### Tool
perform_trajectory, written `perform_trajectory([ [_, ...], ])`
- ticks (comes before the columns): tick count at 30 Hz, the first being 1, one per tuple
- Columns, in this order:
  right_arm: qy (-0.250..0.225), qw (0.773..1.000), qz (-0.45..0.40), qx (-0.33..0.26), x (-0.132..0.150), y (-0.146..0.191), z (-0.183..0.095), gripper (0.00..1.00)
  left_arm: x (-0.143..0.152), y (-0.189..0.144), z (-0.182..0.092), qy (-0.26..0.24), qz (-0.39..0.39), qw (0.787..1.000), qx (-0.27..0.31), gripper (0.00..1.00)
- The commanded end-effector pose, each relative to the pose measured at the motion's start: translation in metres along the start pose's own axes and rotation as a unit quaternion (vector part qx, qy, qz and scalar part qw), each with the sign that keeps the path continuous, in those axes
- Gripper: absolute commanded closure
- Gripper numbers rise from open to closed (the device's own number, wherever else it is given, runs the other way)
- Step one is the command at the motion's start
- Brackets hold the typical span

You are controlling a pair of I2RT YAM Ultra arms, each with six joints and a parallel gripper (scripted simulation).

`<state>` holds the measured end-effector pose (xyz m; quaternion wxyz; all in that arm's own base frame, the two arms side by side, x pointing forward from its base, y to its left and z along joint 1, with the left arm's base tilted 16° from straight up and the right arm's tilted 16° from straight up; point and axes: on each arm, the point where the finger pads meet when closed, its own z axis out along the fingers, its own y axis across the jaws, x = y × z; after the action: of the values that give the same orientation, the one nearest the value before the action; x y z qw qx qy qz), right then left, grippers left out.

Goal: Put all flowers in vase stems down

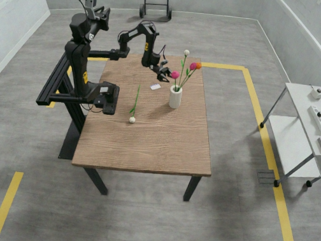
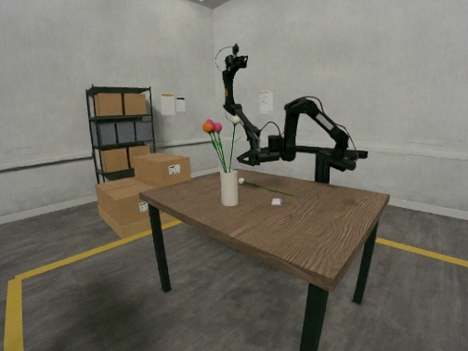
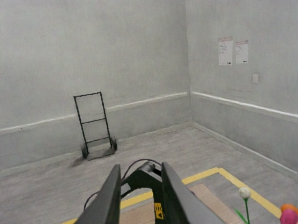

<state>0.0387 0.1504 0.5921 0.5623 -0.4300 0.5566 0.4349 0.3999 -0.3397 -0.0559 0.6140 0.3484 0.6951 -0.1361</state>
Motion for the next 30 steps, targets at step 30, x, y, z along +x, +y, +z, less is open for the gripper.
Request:
perform_trajectory([
  [30, 0.010, 1.000, 0.001, 0.003, 0.001, 0.000, 0.007, 0.70, -0.054, -0.005, -0.001, -0.025, -0.003, 1.000, 0.001, 0.40],
])
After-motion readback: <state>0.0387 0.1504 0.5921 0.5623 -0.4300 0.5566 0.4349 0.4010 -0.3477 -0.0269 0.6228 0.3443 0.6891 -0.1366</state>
